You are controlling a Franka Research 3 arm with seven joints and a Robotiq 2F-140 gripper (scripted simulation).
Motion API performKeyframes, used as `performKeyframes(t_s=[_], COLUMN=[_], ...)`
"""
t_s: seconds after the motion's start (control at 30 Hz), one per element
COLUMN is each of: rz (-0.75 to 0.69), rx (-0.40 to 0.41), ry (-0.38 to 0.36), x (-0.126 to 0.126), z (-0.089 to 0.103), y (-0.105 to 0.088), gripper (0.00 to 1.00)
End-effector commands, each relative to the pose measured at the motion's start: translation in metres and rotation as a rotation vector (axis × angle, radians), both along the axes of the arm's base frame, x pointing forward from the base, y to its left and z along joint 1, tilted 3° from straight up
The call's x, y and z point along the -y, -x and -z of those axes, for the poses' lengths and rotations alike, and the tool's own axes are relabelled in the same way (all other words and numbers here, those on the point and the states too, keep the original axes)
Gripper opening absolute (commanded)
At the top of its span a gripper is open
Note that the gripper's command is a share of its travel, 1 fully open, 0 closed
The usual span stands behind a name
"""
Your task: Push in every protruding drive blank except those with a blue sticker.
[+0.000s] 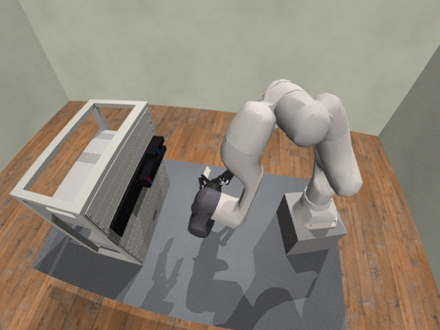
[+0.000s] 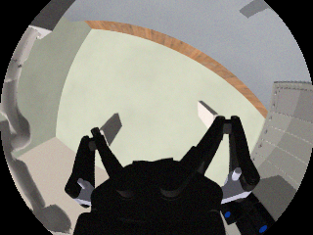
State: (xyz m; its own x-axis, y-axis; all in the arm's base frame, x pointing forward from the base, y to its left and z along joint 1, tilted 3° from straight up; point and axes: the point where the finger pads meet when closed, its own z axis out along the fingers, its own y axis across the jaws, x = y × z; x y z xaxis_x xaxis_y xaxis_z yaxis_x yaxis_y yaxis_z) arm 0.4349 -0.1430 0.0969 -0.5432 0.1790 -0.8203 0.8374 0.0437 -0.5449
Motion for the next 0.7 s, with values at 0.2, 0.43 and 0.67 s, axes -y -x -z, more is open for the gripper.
performKeyframes(t_s=[0.2,0.43,0.67], rz=[0.059,0.094,0.153], rx=[0.034,0.050,0.079], ry=[-0.010,-0.018,-0.031], x=[0.007,0.010,0.015], z=[-0.004,-0.005,-0.008], y=[0.014,0.022,0.035], gripper=[1.00,1.00,1.00])
